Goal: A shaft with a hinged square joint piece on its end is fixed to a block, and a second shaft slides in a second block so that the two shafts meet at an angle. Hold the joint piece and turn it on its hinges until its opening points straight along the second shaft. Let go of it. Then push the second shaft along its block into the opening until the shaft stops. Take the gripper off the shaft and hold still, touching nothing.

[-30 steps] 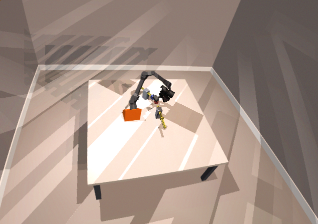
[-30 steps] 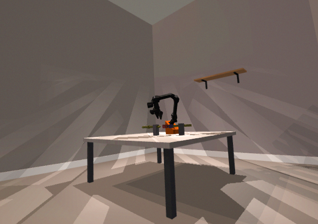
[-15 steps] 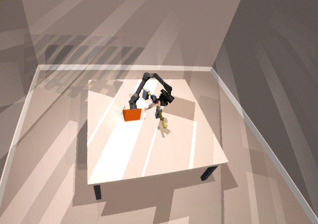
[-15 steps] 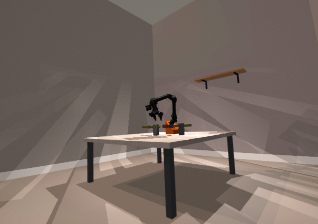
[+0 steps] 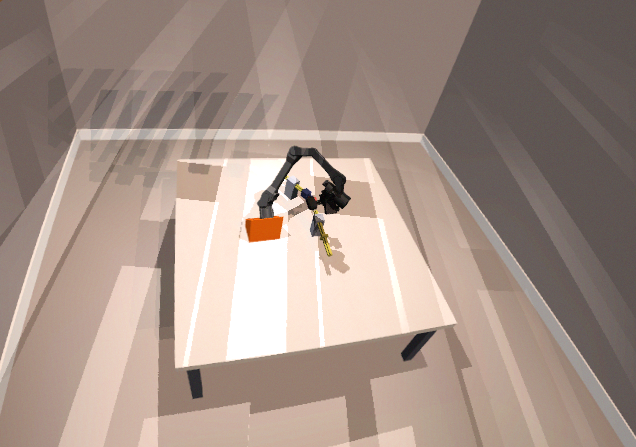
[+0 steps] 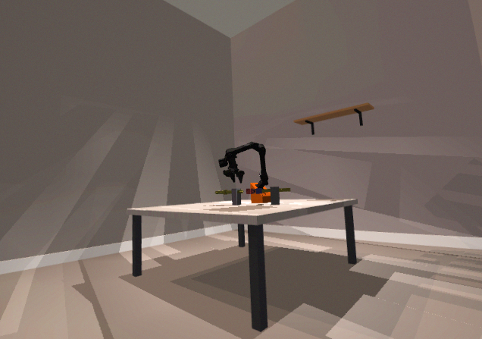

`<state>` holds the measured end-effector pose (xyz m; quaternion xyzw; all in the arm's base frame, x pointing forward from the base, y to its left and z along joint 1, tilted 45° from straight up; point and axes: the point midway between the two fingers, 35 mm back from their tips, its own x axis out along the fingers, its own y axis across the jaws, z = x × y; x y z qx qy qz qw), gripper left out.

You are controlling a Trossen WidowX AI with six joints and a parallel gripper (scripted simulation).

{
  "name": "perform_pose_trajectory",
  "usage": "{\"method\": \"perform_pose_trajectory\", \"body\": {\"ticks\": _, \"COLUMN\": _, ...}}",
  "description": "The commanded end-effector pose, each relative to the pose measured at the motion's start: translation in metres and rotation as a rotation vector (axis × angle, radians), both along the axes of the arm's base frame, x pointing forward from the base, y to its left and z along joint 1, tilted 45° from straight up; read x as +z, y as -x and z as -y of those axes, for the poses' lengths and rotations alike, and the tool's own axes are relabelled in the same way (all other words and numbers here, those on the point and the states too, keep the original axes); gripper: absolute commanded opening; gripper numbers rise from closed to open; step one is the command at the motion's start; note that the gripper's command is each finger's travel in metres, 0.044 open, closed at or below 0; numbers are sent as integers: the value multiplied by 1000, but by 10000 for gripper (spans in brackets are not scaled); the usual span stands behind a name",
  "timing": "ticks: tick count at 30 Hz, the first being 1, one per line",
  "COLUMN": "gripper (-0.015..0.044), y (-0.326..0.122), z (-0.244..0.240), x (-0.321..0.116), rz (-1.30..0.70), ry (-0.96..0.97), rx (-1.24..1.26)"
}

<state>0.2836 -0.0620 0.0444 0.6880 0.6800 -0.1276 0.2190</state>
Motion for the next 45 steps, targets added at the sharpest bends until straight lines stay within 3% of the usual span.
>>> {"method": "perform_pose_trajectory", "body": {"ticks": 1, "gripper": 440, "y": -2, "z": 16, "x": -14, "rz": 127, "ry": 39, "rx": 73}}
{"method": "perform_pose_trajectory", "body": {"ticks": 36, "gripper": 440, "y": 13, "z": 140, "x": -131, "rz": 1020, "ry": 297, "rx": 786}}
{"method": "perform_pose_trajectory", "body": {"ticks": 45, "gripper": 440, "y": 17, "z": 152, "x": -143, "rz": 1094, "ry": 312, "rx": 868}}
